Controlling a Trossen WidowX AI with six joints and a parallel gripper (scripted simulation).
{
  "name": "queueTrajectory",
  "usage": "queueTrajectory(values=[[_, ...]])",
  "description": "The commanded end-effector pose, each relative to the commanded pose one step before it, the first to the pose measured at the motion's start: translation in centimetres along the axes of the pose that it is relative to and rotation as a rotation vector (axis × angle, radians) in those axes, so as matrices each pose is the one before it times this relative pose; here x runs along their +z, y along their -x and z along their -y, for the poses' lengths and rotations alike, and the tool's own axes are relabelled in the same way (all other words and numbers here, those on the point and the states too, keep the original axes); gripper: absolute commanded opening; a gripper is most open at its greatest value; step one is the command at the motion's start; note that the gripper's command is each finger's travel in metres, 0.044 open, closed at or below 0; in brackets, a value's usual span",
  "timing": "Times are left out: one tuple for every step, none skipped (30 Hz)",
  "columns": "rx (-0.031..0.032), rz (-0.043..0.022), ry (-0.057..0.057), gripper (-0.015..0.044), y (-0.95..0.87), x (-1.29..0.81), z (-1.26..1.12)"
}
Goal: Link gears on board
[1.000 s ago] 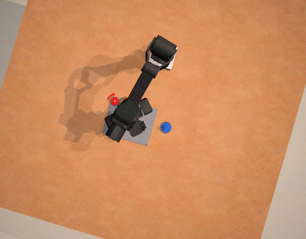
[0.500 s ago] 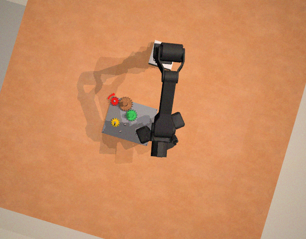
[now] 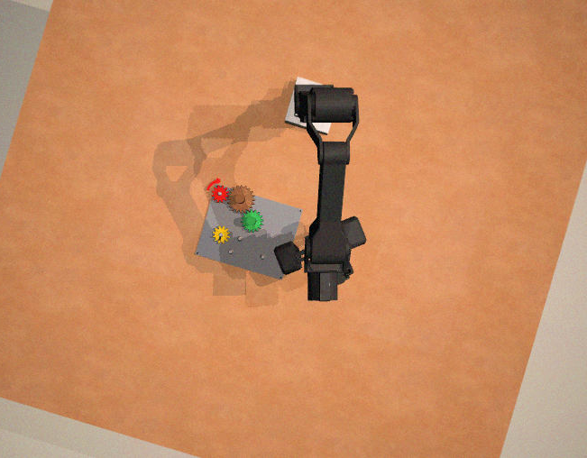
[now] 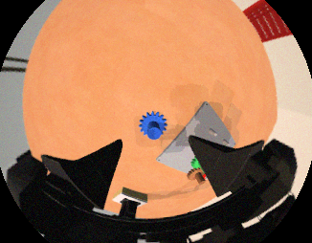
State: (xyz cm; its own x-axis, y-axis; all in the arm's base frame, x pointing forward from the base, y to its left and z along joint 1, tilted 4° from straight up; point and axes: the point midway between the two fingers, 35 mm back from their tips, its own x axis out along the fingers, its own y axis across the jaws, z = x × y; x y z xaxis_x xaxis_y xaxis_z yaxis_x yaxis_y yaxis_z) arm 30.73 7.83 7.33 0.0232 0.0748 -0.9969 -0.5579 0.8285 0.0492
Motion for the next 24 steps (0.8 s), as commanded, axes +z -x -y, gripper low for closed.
queueTrajectory(values=[[0.00162, 0.00513, -0.0043, 0.044, -0.482, 0.117, -0.064], [0.00001, 0.0, 0.0, 0.044, -0.162, 0.007, -0.002], [0.00001, 0.0, 0.0, 0.044, -0.162, 0.006, -0.002], [0.00001, 0.0, 0.0, 0.044, -0.162, 0.005, -0.003], [0.00001, 0.0, 0.0, 0.044, -0.162, 0.004, -0.003], [0.00001, 0.0, 0.0, 0.044, -0.161, 0.003, -0.003], [0.00001, 0.0, 0.0, 0.044, -0.161, 0.002, -0.004], [0.00002, 0.0, 0.0, 0.044, -0.161, 0.001, -0.004], [0.00002, 0.0, 0.0, 0.044, -0.161, 0.0, -0.005], [0.00002, 0.0, 0.0, 0.044, -0.161, -0.001, -0.005], [0.00002, 0.0, 0.0, 0.044, -0.161, -0.002, -0.005], [0.00002, 0.0, 0.0, 0.044, -0.16, -0.002, -0.006], [0.00002, 0.0, 0.0, 0.044, -0.16, -0.003, -0.006], [0.00002, -0.00001, 0.0, 0.044, -0.16, -0.004, -0.006], [0.00002, -0.00001, 0.0, 0.044, -0.159, -0.005, -0.007], [0.00001, -0.00001, 0.0, 0.044, -0.128, -0.005, -0.006], [0.00001, 0.0, 0.0, 0.044, -0.076, -0.003, -0.003], [0.0, 0.0, 0.0, 0.044, -0.025, -0.001, -0.001], [0.0, 0.0, 0.0, 0.044, 0.0, 0.0, 0.0], [0.0, 0.0, 0.0, 0.044, 0.0, 0.0, 0.0], [0.0, 0.0, 0.0, 0.0414, 0.0, 0.0, 0.0], [0.0, 0.0, 0.0, 0.0387, 0.0, 0.0, 0.0], [0.0, 0.0, 0.0, 0.0361, 0.0, 0.0, 0.0], [0.0, 0.0, 0.0, 0.0335, 0.0, 0.0, 0.0]])
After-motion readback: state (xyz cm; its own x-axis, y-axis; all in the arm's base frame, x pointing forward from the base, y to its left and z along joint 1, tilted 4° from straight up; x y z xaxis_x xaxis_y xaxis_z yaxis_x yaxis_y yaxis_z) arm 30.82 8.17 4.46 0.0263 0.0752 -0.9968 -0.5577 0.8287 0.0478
